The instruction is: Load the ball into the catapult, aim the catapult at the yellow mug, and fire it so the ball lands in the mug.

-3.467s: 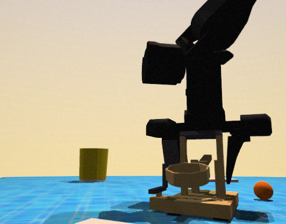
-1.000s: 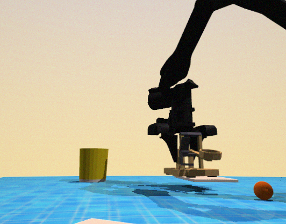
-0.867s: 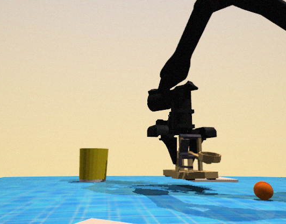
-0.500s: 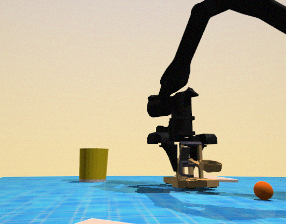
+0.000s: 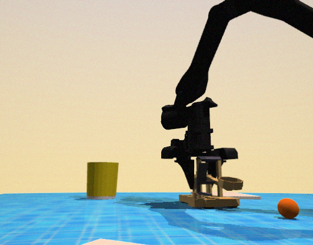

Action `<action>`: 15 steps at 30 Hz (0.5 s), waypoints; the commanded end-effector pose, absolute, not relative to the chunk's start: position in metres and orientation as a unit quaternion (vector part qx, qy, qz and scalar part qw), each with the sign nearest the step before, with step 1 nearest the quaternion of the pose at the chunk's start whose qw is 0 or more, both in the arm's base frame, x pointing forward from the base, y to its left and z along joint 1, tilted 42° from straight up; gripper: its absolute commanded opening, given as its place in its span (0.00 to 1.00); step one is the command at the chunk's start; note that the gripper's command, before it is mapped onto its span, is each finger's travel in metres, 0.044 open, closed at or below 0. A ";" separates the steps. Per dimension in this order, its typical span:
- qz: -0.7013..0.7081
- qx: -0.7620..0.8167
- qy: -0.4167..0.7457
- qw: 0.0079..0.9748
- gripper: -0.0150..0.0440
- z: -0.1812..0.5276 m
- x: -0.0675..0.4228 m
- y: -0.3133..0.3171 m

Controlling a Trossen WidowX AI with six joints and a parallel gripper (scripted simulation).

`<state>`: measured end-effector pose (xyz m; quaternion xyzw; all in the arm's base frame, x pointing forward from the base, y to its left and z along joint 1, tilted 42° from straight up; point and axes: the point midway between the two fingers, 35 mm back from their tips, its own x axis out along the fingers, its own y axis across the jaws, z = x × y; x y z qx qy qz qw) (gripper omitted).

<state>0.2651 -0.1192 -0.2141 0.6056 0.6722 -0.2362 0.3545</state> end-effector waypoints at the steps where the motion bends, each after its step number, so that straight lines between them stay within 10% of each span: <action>1: -0.236 0.605 0.672 0.355 0.61 -0.213 0.265 -0.120; 10: -0.237 0.605 0.672 0.355 1.00 -0.196 0.267 -0.136; 15: -0.239 0.604 0.673 0.354 1.00 -0.140 0.263 -0.182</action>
